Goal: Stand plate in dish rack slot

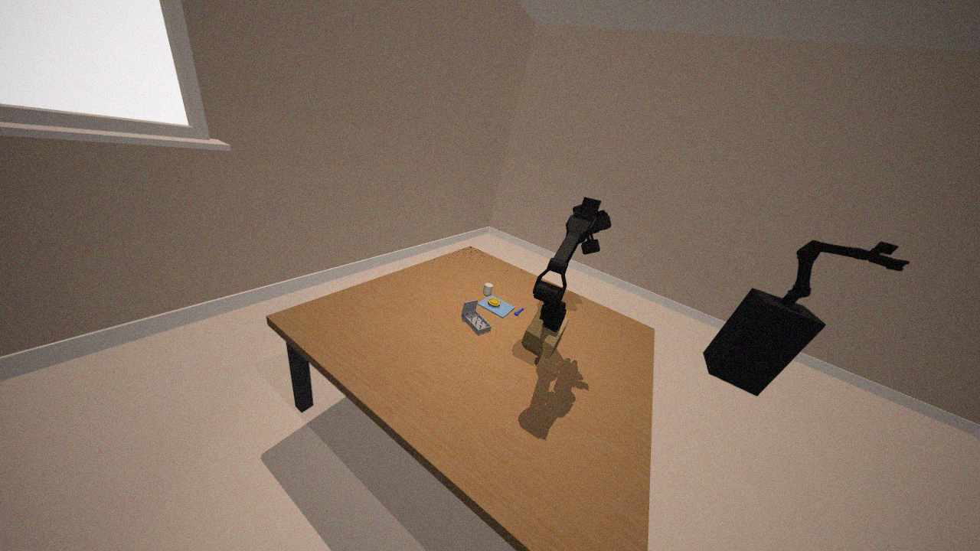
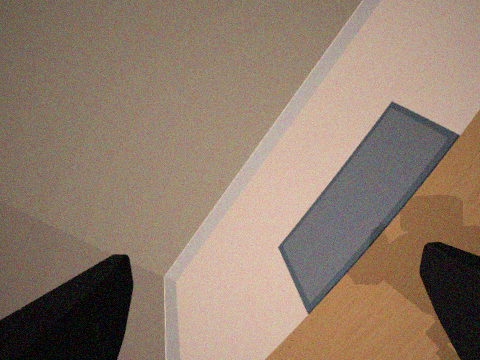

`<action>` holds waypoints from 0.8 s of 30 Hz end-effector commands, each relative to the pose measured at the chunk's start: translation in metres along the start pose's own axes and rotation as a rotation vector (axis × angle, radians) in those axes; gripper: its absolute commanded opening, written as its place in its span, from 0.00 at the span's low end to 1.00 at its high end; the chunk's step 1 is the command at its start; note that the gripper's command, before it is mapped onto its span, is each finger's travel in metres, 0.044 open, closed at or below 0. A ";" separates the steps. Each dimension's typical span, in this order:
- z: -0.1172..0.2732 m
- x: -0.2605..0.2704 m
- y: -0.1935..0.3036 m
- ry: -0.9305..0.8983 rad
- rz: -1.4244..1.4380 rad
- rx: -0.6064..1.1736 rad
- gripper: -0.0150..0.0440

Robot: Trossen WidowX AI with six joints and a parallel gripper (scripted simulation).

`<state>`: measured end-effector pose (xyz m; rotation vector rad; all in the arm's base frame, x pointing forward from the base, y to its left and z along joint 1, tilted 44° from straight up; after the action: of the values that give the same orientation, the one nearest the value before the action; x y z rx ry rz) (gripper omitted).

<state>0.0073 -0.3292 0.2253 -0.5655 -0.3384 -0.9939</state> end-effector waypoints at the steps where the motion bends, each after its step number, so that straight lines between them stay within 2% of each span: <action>1: -0.010 0.007 0.018 0.012 0.122 0.077 0.93; 24: -0.049 0.025 0.122 0.039 0.786 0.496 0.93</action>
<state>0.1089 -0.3273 0.1712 -0.2388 -0.2746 -0.2722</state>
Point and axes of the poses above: the point midway between the two fingers, 35 mm back from their tips, its own z axis back along the fingers, its own x axis across the jaws, y = z × x, the point moved 5 cm from there along z, back along the fingers, and after that the axes turned 2 degrees about -z, right-handed, at the moved point
